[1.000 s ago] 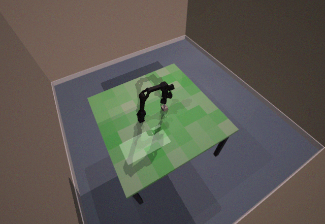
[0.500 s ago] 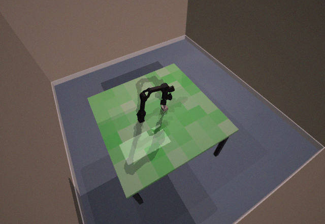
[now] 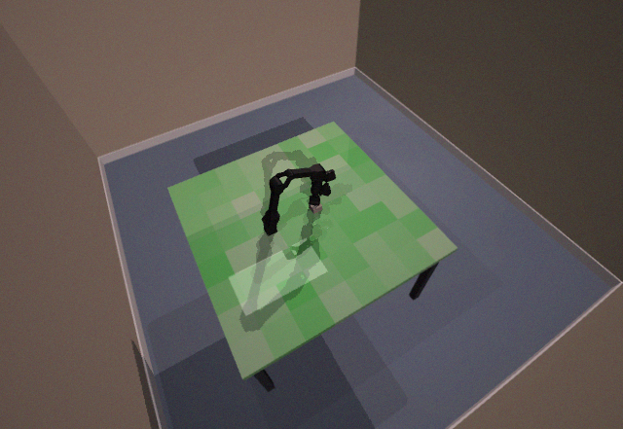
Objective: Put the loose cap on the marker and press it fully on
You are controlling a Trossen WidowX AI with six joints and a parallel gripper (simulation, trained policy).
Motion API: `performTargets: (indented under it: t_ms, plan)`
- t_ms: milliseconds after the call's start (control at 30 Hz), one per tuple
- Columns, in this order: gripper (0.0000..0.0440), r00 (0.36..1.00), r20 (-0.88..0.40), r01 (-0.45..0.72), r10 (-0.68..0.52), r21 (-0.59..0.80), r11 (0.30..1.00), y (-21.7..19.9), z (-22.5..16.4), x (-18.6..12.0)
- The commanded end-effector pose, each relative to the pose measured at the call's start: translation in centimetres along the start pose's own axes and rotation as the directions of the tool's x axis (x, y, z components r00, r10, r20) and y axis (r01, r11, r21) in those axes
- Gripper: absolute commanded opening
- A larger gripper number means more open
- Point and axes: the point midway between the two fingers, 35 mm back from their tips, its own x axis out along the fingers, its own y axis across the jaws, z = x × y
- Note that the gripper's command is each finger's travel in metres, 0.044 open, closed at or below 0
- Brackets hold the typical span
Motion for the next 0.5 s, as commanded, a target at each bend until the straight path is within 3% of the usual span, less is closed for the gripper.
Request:
performTargets:
  t_ms: [0,467]
  plan:
    - [0.0058,0.999,-0.039,0.026,-0.026,-0.01,1.0,-0.44,-0.53,1.23]
    - [0.013,0.997,-0.071,0.036,-0.038,-0.019,0.999,-0.87,-1.24,1.58]
